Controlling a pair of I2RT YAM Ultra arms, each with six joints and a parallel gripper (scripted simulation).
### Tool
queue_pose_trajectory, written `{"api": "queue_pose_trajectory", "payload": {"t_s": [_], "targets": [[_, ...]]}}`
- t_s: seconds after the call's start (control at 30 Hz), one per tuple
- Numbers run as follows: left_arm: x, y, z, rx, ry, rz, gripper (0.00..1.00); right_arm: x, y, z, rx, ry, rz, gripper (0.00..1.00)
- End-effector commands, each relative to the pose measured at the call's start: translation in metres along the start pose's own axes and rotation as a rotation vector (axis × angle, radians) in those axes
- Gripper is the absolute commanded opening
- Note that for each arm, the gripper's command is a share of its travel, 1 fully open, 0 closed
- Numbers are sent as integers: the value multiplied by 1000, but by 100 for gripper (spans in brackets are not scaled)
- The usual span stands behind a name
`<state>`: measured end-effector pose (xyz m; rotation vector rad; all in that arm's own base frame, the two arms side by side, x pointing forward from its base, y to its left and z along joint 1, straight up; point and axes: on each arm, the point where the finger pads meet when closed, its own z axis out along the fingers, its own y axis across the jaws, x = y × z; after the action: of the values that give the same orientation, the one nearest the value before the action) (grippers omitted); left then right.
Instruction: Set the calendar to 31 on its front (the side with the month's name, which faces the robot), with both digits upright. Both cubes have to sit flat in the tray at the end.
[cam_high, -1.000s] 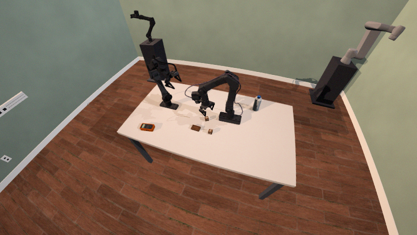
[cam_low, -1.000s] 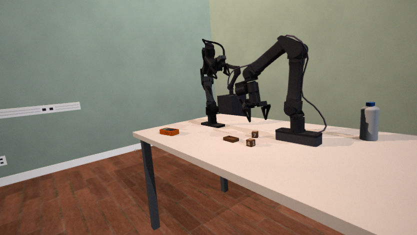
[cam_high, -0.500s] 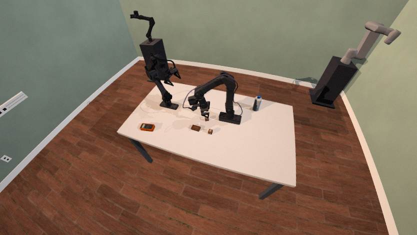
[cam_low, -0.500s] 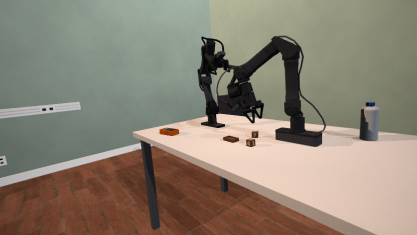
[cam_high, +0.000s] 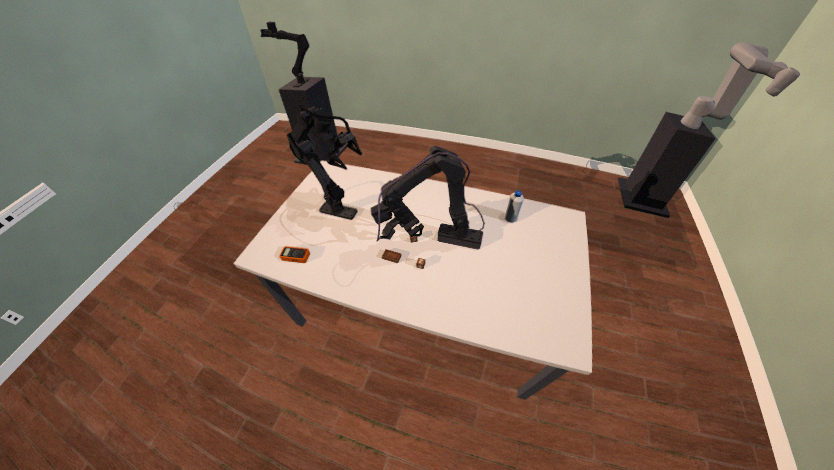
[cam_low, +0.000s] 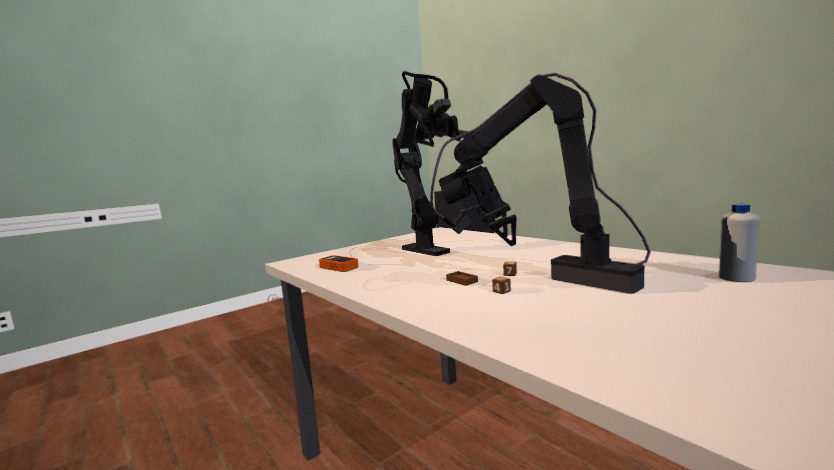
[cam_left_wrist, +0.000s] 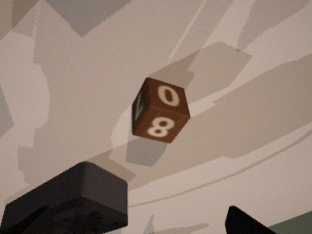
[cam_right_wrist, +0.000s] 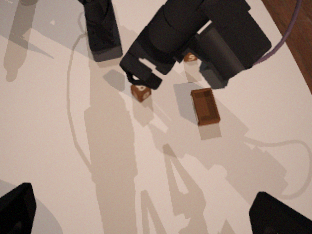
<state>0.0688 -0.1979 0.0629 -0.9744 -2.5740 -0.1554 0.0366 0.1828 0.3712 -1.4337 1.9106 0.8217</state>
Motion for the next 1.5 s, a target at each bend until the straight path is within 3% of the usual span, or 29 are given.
{"api": "queue_pose_trajectory", "payload": {"t_s": [0.0,0.2,0.73,0.77,0.87,1.0,1.07,1.47], "targets": [[-1,-6,-10,63,34,-198,100,-9,2,-3,-5,-18,-4,100],[-10,-2,-15,109,74,-370,100,-9,2,-3,-5,-18,-4,100],[-16,0,-16,109,54,-358,100,-9,2,-3,-5,-18,-4,100],[-13,0,-16,106,65,-359,89,-9,2,-3,-5,-18,-4,100],[-23,14,-14,52,-8,-274,55,-15,0,-3,6,-55,-1,100],[-32,49,-10,-81,-88,-105,55,-19,-6,9,21,-104,4,100],[-32,49,-10,-81,-88,-105,55,-19,-6,9,21,-104,4,100],[-43,107,-7,-268,-162,275,55,-12,-24,54,57,-196,24,100]]}}
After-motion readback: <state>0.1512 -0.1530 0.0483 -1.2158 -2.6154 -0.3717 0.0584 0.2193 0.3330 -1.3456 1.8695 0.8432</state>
